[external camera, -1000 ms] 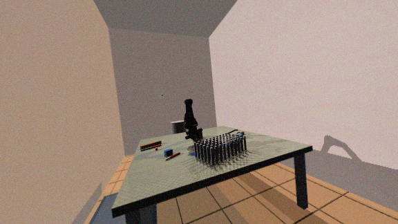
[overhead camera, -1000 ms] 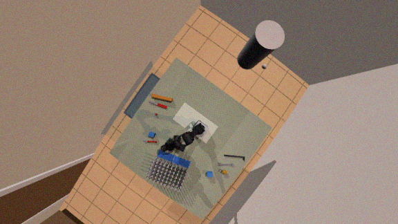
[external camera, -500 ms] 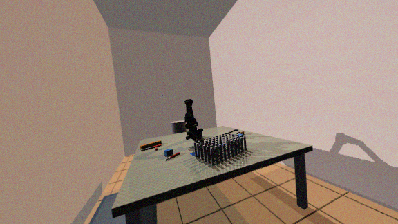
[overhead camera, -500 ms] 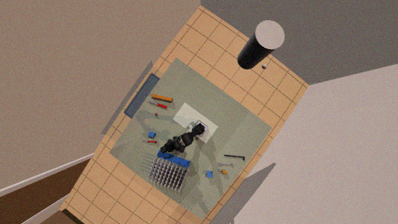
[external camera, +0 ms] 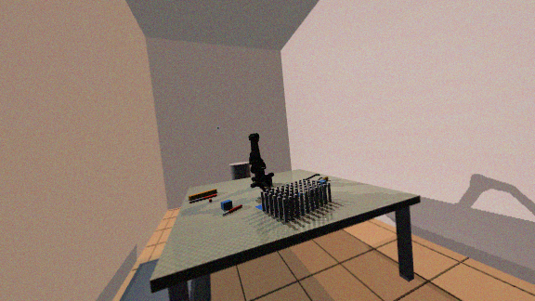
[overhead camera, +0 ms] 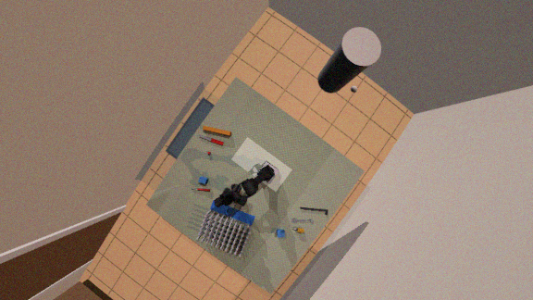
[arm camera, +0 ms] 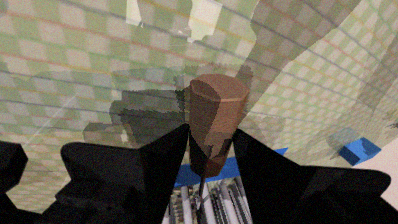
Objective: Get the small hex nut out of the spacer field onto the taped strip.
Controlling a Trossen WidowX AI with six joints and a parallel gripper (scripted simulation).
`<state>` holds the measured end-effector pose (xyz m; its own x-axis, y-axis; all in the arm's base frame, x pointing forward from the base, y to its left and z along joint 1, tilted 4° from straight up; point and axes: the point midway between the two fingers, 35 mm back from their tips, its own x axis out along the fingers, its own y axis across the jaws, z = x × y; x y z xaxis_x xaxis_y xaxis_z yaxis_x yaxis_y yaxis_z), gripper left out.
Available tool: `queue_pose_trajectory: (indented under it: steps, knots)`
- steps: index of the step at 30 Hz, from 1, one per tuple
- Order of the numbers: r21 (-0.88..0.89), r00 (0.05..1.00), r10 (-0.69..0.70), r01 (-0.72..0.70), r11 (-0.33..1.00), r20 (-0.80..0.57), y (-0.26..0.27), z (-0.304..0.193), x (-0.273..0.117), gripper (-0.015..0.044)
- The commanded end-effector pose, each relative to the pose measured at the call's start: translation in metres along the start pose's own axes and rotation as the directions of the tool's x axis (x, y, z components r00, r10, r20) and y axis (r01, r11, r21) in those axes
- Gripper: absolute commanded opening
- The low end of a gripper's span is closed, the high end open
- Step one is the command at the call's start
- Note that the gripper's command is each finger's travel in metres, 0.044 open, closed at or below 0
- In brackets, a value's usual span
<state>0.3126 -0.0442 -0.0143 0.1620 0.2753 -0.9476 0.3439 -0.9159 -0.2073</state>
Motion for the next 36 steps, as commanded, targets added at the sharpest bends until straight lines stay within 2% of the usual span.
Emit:
queue_pose_trajectory:
  steps: [1,36]
  knots:
    - [0.001,1.0,0.005,-0.005,1.0,-0.012,0.001,-0.007,-0.001,0.0]
    - [0.0,1.0,0.005,-0.005,1.0,-0.015,0.002,-0.031,0.005,0.0]
